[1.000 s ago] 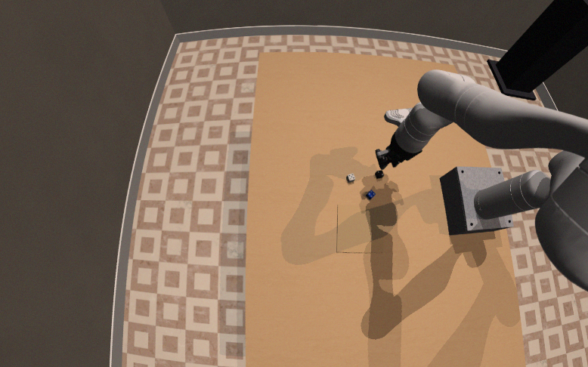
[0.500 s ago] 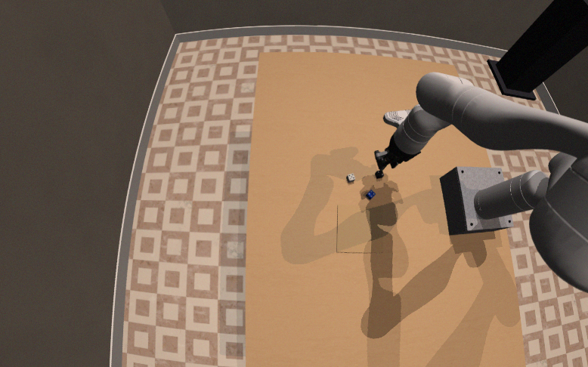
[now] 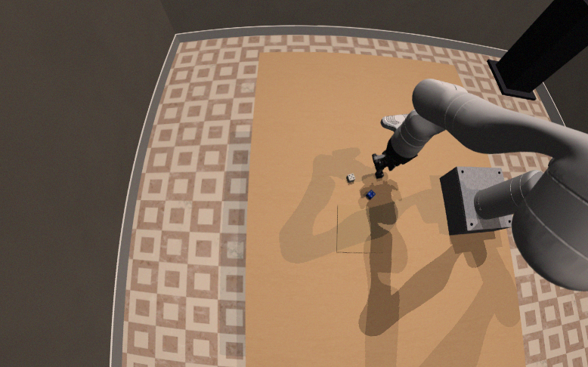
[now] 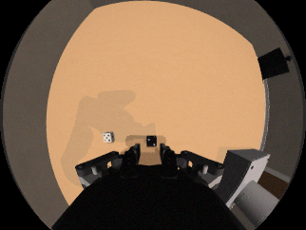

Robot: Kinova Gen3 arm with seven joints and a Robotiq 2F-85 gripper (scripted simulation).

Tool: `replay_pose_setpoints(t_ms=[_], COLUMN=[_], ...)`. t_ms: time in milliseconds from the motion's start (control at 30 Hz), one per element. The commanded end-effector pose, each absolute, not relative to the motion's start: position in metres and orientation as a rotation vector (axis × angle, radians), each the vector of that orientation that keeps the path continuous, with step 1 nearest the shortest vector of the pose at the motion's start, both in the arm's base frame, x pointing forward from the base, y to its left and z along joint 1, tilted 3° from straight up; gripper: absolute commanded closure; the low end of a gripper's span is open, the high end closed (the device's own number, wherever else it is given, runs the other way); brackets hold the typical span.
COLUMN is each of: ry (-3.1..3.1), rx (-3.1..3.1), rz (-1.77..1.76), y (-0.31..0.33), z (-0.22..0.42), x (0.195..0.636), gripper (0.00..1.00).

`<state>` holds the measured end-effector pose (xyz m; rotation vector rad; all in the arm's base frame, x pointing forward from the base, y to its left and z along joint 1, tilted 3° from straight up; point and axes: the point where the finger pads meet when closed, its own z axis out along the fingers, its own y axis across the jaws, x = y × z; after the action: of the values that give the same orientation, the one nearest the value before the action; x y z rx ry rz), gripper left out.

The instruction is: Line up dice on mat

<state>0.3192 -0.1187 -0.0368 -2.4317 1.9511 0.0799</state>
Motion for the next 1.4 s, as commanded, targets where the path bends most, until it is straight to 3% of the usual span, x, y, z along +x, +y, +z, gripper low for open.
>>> replay_pose_setpoints(t_ms=[0, 1367], ry=[1.958, 1.958], rx=[-2.432, -2.432], rz=[0.086, 0.086], y=[-0.120, -0.119], z=[-0.042, -0.065], x=[0.317, 0.316], gripper=[0.65, 0.65])
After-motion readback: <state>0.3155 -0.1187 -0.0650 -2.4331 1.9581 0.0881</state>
